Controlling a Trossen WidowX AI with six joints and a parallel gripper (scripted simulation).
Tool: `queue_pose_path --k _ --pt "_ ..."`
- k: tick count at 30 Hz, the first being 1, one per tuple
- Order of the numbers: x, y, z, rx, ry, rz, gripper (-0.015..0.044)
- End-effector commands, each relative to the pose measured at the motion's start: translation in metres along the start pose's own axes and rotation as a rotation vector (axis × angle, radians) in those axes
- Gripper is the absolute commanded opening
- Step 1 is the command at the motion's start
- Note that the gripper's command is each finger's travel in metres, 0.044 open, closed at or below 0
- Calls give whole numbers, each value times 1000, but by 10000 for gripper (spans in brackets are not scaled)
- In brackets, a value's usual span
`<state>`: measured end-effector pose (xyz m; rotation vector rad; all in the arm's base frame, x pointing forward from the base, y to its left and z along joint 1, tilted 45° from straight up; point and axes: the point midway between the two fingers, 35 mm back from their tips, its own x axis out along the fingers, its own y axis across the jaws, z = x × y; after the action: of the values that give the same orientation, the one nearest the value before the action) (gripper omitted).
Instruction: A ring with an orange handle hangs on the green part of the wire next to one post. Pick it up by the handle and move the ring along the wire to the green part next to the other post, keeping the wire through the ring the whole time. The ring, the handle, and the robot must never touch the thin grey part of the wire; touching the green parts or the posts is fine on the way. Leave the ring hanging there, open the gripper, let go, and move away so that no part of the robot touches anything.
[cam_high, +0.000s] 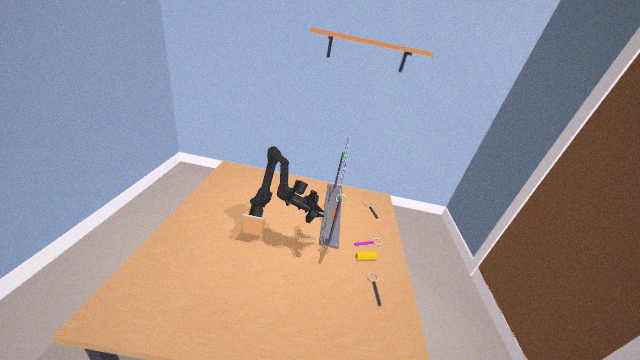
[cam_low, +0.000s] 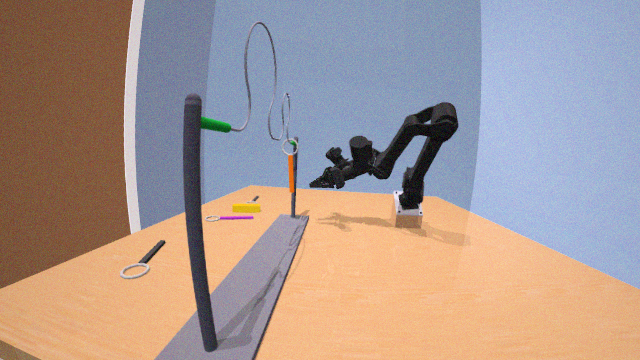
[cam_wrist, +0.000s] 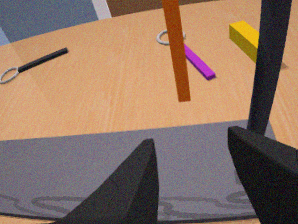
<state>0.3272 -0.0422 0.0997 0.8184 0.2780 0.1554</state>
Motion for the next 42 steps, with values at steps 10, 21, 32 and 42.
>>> queue_pose_path --k 10,21,32,42 --pt "-2 0 0 -5 0 1 160" --pt "-23 -1 2 -1 0 -3 265" --pt "-52 0 0 0 -1 -3 440" --pt "-52 0 0 0 -1 -3 440"
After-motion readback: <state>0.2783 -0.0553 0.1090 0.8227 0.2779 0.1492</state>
